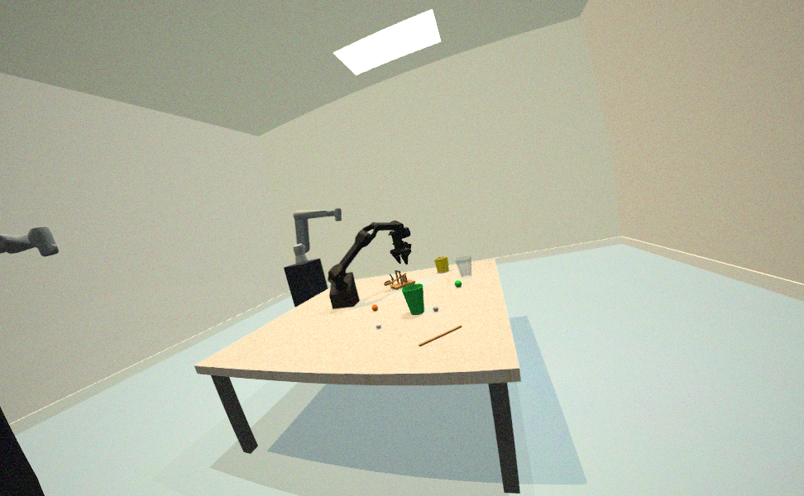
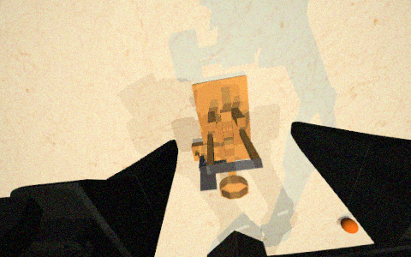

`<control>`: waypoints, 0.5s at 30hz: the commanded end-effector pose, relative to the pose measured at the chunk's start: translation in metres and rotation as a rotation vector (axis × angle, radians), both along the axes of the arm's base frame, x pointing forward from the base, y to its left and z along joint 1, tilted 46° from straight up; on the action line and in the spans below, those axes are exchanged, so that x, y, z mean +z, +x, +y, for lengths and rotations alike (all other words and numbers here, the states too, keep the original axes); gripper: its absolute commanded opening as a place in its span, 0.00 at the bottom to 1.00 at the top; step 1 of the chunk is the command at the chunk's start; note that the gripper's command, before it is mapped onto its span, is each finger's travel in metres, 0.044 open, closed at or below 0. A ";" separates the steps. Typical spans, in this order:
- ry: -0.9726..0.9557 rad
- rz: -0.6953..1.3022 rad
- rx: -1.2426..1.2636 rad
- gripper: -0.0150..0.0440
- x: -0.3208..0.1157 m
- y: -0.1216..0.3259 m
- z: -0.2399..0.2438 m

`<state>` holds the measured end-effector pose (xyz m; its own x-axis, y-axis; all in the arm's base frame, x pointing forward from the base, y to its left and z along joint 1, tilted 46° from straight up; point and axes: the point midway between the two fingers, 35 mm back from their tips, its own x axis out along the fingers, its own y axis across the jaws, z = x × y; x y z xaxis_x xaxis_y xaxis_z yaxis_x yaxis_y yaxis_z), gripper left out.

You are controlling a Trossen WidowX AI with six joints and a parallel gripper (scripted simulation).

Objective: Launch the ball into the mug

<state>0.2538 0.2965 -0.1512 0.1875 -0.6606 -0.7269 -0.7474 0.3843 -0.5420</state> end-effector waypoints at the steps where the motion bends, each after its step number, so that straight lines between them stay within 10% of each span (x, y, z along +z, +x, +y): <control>1: -0.022 0.013 -0.015 1.00 -0.007 0.002 -0.011; 15: -0.020 0.005 -0.017 1.00 -0.030 0.007 -0.037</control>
<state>0.2597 0.2598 -0.1789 0.1636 -0.6815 -0.7133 -0.7422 0.3913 -0.5441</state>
